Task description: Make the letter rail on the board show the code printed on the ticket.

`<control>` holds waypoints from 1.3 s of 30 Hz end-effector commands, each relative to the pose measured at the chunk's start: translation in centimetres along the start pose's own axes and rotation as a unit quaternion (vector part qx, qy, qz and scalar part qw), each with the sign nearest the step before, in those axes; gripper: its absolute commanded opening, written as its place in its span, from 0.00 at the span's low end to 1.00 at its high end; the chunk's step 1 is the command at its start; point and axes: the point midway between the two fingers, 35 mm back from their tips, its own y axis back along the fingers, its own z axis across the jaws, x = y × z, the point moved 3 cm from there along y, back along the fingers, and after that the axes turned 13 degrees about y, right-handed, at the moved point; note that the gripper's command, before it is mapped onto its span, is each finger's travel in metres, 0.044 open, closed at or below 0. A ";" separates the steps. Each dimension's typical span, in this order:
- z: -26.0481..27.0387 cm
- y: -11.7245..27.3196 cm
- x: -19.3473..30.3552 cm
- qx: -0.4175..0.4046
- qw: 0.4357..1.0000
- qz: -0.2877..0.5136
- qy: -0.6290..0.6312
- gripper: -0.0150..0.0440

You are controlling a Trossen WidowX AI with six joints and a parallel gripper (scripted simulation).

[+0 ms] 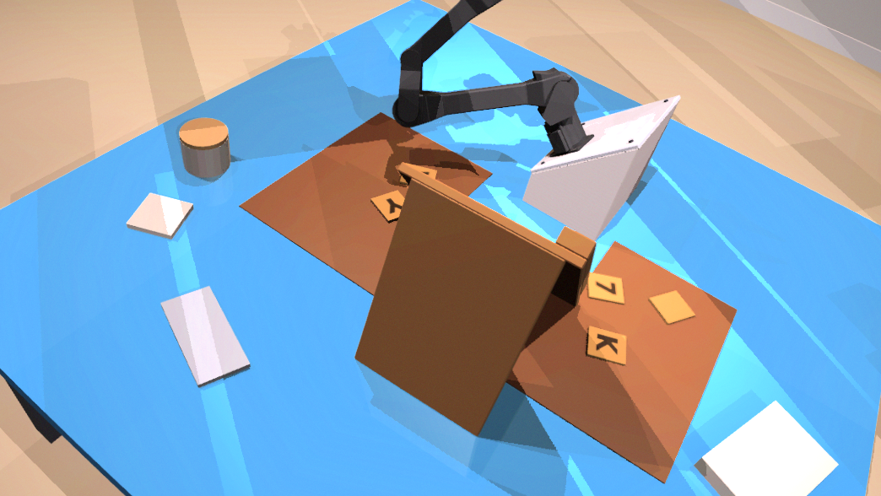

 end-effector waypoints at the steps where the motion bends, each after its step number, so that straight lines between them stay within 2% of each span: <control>1: 0.0 -0.1 0.2 0.002 1.000 0.006 -0.001 0.98; 6: 0.1 -2.3 6.2 0.059 0.984 0.167 -0.026 1.00; 11: -0.6 -2.3 13.5 0.146 0.928 0.338 -0.057 1.00; 16: -1.5 0.3 20.3 0.245 0.835 0.486 -0.082 1.00; 22: -2.0 6.1 26.5 0.360 0.687 0.624 -0.093 1.00; 30: -0.9 15.6 30.2 0.476 0.463 0.745 -0.071 1.00; 32: -0.7 16.3 30.3 0.482 0.445 0.752 -0.068 1.00; 39: -0.7 16.3 30.3 0.482 0.445 0.752 -0.068 1.00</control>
